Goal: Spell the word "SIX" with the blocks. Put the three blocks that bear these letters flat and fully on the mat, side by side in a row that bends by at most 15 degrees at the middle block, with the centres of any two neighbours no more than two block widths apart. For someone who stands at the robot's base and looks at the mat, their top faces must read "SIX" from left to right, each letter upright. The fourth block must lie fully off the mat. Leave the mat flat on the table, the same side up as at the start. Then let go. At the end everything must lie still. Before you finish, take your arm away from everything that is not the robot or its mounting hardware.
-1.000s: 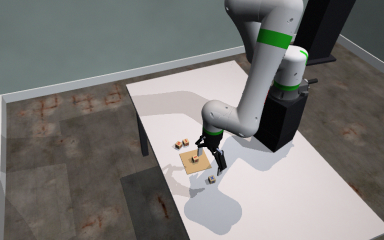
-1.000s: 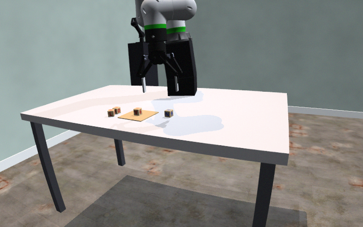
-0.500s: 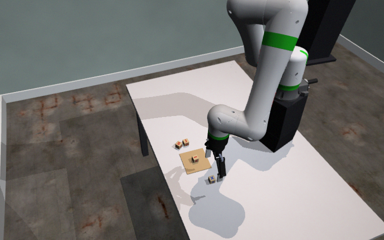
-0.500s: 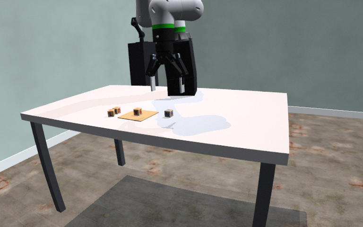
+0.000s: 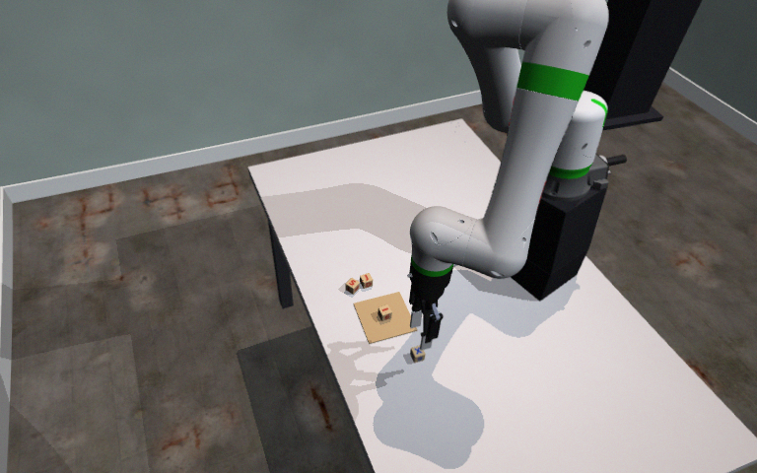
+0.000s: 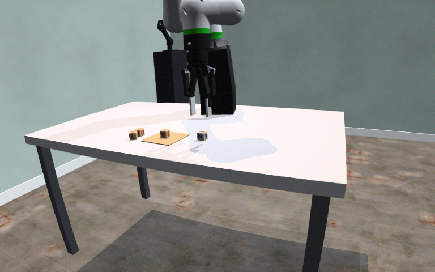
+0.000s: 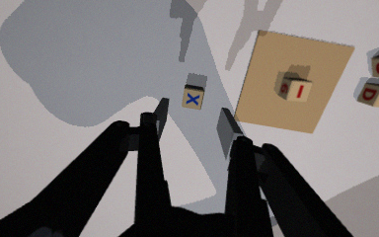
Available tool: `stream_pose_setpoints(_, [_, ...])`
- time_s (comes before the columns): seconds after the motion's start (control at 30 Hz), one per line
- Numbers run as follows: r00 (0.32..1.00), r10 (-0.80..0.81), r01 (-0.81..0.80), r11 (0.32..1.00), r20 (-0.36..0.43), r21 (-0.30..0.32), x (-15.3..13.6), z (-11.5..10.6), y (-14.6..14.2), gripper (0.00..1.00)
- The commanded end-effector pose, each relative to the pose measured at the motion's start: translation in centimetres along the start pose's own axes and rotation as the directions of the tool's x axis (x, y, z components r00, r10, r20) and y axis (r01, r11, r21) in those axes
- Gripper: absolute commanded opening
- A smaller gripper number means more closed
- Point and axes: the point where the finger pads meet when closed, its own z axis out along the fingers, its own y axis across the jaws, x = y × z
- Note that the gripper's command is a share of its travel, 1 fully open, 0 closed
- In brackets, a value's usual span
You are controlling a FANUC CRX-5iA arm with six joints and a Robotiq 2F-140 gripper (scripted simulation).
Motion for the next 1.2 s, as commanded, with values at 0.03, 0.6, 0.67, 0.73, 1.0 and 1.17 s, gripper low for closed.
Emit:
stream_pose_setpoints(0.03, [1.0,0.0,0.0,1.0,0.0,0.0,0.02,-0.01,-0.01,0.4])
stream_pose_setpoints(0.6, [1.0,0.0,0.0,1.0,0.0,0.0,0.02,-0.01,-0.01,0.4])
stream_pose_setpoints(0.67, [1.0,0.0,0.0,1.0,0.0,0.0,0.02,-0.01,-0.01,0.4])
stream_pose_setpoints(0.73, [1.0,0.0,0.0,1.0,0.0,0.0,0.02,0.0,-0.01,0.4])
stream_pose_setpoints(1.0, [1.0,0.0,0.0,1.0,-0.001,0.0,0.02,0.3,-0.01,0.4])
stream_pose_setpoints(1.17, [1.0,0.0,0.0,1.0,-0.001,-0.001,0.01,0.54,-0.01,0.4])
